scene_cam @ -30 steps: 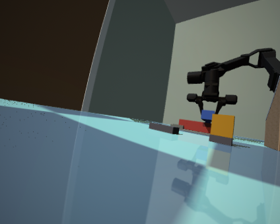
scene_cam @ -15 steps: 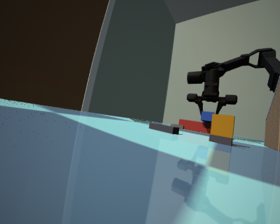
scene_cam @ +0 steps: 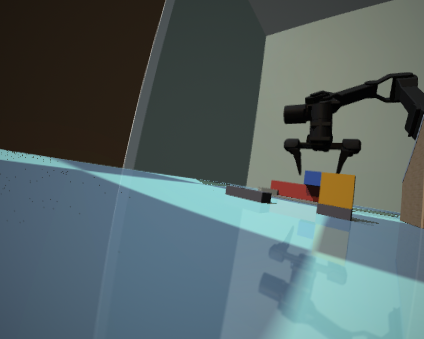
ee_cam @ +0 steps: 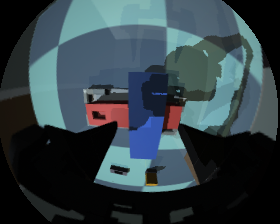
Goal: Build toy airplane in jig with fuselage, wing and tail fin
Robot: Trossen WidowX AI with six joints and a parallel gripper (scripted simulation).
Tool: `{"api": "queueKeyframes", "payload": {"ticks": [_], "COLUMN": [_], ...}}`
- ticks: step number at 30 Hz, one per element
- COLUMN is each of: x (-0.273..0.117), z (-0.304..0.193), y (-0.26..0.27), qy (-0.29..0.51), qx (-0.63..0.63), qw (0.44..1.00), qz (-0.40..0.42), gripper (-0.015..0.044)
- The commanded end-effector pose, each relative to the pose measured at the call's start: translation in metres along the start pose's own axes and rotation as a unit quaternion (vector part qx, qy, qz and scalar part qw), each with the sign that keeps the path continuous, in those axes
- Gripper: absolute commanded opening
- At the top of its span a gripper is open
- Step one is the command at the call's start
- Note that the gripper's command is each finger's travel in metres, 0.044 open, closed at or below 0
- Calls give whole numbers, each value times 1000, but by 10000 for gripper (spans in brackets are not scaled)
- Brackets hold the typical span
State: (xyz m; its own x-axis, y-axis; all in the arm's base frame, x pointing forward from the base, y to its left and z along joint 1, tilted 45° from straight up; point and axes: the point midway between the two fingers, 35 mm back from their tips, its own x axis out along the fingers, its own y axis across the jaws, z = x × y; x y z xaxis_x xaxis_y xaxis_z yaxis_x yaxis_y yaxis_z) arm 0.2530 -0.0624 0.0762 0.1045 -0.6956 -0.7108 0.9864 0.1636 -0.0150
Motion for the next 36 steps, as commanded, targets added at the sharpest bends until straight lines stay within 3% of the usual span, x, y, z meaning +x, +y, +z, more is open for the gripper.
{"api": "queueKeyframes", "payload": {"ticks": [1, 4, 10, 15, 20, 25, 36], "x": [-40, -73, -76, -75, -73, -72, -72], "z": [-2, -1, -2, -2, -2, -1, -1], "y": [6, 2, 5, 5, 5, 5, 5], "qy": [3, -1, -1, -3, -5, -7, -7], "qx": [1, 0, -8, -210, -434, -626, -650], "qw": [1000, 1000, 1000, 978, 901, 779, 760], "qz": [10, 10, 10, 9, 8, 7, 7], "gripper": [440, 440, 440, 440, 440, 440, 440]}}
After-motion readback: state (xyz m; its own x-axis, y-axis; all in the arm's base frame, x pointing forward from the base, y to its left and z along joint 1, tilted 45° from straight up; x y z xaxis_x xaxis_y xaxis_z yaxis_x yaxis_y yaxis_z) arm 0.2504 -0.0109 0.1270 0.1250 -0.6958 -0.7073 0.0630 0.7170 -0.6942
